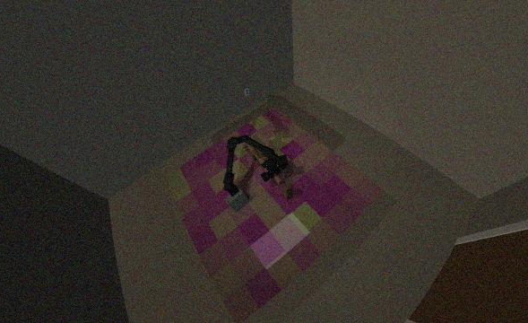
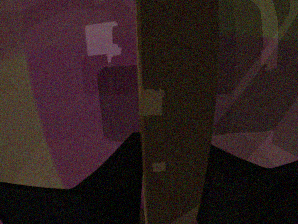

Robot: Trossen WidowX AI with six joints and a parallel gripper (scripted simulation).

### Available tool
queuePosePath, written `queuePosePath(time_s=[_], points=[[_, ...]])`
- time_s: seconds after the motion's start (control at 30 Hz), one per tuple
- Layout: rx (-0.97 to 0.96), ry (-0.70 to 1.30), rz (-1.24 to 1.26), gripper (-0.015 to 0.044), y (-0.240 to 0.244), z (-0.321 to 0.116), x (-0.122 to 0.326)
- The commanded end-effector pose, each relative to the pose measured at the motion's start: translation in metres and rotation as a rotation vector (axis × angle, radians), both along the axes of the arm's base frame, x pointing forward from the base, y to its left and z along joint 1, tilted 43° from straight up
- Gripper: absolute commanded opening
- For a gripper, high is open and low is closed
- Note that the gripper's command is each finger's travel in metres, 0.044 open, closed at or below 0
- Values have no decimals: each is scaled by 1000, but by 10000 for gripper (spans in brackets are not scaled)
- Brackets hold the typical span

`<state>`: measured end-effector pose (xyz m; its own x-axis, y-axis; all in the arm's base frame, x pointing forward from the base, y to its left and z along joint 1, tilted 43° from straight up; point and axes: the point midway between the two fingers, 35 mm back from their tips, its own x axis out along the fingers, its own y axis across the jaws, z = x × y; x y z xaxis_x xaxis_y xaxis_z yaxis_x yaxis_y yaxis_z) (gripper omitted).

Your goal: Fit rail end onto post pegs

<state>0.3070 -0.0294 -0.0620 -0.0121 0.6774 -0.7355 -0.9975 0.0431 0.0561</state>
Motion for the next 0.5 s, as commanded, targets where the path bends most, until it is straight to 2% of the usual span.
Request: queuePosePath(time_s=[0.0, 0.47], points=[[-2, 0, -4, 0, -1, 1, 0], [-2, 0, -4, 0, -2, 2, -1]])
